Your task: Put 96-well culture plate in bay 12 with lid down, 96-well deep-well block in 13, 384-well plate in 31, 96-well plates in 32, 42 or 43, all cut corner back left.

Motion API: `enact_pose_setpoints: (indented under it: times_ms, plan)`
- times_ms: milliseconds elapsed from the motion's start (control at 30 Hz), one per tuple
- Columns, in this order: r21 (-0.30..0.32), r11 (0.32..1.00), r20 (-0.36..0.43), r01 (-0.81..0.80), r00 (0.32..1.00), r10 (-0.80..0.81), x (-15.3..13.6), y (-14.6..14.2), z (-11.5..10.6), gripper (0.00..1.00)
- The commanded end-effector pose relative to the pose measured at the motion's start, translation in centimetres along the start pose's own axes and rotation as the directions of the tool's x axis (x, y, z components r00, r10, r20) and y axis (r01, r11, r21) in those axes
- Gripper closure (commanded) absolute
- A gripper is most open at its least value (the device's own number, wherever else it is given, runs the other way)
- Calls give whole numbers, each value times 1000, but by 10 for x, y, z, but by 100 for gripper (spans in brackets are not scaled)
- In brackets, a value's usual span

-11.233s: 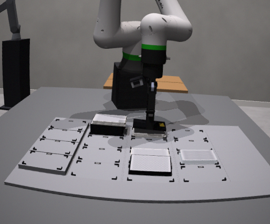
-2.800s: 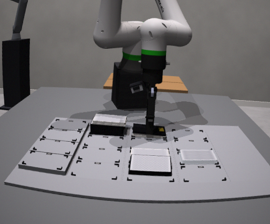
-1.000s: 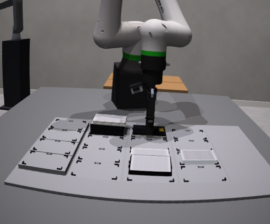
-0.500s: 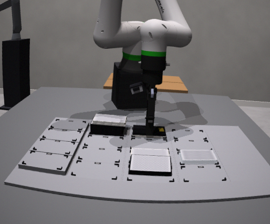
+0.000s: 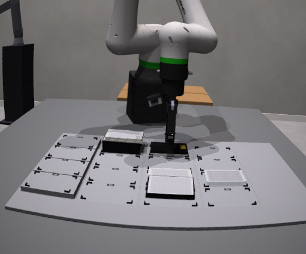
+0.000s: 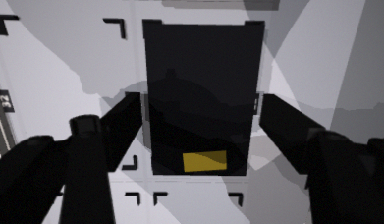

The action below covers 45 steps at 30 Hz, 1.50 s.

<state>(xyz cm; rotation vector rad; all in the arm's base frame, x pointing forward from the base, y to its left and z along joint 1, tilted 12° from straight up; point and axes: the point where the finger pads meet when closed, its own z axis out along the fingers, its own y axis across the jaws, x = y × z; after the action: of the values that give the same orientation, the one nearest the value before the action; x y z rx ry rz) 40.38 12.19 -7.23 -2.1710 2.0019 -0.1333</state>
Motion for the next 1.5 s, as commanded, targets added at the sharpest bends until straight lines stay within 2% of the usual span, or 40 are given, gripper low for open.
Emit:
enact_pose_setpoints:
  times_ms: [0, 500, 1467]
  plan:
    - [1, 1000, 0, 0, 1000, 0, 0, -1, 0, 30]
    - [1, 1000, 0, 0, 1000, 0, 0, -1, 0, 30]
    - [1, 1000, 0, 0, 1000, 0, 0, -1, -34, 30]
